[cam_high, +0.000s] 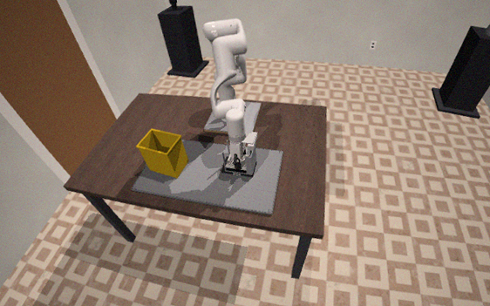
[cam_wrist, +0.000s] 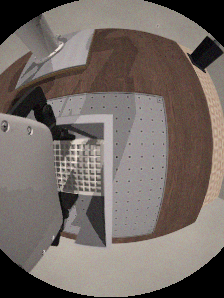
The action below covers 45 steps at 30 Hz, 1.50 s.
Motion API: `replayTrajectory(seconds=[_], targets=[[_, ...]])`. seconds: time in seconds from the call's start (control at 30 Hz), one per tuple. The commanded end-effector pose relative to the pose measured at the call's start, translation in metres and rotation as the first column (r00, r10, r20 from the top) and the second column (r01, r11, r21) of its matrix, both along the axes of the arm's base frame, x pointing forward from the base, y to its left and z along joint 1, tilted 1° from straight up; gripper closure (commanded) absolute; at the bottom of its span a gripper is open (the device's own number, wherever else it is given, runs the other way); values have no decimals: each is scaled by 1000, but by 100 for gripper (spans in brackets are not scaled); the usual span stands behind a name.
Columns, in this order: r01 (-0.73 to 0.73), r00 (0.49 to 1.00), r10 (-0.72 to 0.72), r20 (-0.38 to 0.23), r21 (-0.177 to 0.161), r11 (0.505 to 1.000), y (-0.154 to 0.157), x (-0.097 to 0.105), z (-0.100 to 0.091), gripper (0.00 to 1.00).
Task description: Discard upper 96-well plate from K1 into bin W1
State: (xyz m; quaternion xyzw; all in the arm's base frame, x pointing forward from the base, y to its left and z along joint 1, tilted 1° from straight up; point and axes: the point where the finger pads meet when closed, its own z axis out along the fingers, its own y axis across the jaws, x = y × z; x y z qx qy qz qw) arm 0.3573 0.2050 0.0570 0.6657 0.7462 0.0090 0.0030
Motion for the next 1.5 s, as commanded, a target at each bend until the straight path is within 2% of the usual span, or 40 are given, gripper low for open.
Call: replayTrajectory(seconds=[0.0,0.8,1.47], targets=[[0,1000,0,3,2,1000,1,1,4,100],[0,1000,0,3,2,1000,1,1,13,100],[0,1000,0,3,2,1000,0,0,43,100]])
